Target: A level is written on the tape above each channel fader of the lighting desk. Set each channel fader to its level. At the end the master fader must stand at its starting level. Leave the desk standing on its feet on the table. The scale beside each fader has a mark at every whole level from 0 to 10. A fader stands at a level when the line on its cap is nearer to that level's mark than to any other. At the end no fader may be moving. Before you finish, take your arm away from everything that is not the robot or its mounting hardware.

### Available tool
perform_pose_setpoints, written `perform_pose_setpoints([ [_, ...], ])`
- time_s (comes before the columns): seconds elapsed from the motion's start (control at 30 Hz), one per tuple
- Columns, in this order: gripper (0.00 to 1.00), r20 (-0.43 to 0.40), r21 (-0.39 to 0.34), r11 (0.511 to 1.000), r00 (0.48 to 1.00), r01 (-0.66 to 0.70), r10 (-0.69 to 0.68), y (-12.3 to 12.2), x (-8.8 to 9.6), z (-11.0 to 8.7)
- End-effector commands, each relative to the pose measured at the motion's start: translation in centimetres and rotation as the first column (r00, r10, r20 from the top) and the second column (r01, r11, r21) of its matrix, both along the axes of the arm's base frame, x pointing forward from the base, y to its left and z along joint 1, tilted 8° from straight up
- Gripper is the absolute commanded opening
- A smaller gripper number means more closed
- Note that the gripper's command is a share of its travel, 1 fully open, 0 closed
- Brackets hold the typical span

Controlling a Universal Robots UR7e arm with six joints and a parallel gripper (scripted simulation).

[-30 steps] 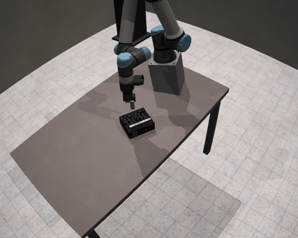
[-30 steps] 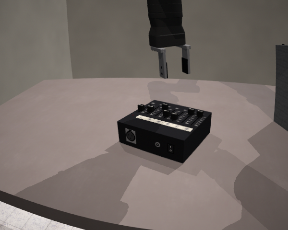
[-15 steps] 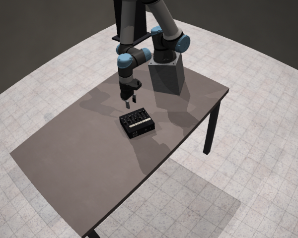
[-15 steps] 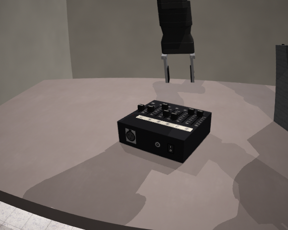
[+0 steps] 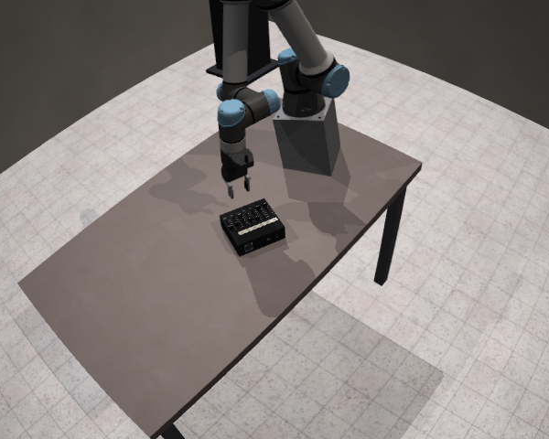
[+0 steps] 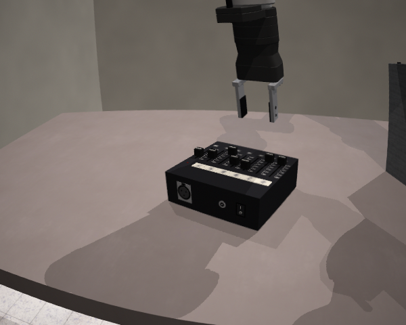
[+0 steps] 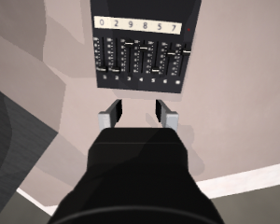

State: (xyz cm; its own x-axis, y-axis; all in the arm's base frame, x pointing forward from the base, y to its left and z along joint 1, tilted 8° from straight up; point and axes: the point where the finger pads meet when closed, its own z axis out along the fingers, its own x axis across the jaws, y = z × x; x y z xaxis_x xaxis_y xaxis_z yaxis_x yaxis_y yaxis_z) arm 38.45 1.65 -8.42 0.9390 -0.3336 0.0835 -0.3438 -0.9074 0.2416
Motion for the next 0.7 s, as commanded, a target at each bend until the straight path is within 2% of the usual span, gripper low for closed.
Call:
perform_pose_setpoints([
  [0.0, 1.00, 0.014, -0.007, 0.998, 0.998, 0.056, -0.056, -0.28, -0.03, -0.08],
  [0.67, 1.00, 0.017, -0.008, 0.998, 0.997, 0.069, -0.069, -0.36, -0.05, -0.11],
])
